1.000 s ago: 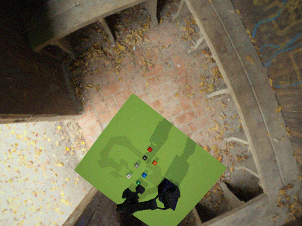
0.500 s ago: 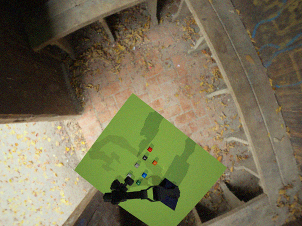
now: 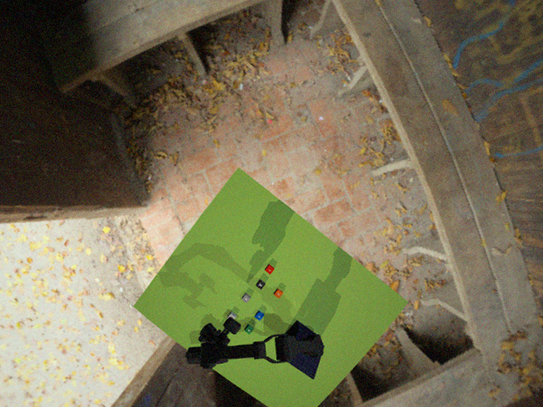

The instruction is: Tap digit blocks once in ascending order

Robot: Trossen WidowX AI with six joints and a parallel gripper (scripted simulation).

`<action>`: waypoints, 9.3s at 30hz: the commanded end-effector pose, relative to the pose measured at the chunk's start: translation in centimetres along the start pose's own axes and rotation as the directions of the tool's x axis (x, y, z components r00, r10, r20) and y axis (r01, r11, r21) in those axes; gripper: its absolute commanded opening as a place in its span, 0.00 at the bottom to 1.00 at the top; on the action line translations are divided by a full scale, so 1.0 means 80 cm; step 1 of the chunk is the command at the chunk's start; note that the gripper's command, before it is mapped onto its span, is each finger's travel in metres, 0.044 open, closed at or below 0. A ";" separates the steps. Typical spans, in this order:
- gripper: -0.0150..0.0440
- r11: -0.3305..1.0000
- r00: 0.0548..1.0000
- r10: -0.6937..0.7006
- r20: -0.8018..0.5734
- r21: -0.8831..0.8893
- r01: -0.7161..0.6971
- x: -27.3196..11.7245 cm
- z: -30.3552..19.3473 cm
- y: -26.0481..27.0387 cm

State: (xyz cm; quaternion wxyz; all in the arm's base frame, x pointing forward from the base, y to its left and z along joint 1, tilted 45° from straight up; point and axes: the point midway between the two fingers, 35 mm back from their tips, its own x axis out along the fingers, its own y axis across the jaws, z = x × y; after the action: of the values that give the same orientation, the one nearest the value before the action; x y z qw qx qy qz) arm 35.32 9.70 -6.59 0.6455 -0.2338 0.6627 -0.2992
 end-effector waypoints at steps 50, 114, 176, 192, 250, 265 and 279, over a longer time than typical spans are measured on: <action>0.93 1.000 1.000 -0.012 -0.002 0.004 0.012 0.000 -0.033 -0.260; 0.93 1.000 1.000 0.000 0.000 0.004 0.000 -0.001 0.003 -0.001; 0.29 1.000 1.000 -0.002 0.001 0.011 0.002 0.095 0.001 0.005; 0.29 1.000 1.000 0.020 0.001 -0.008 -0.020 -0.008 0.026 -0.092; 0.29 1.000 1.000 -0.019 -0.001 0.006 0.019 0.101 -0.017 -0.371; 0.29 1.000 1.000 -0.015 -0.001 0.005 0.015 -0.002 -0.019 -0.367; 0.29 1.000 1.000 -0.012 -0.005 0.001 0.012 0.003 -0.137 -0.292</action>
State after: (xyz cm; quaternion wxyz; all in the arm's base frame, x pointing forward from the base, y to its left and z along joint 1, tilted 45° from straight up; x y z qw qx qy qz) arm 22.89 -5.95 9.67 0.6390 -0.2418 0.6652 -0.3013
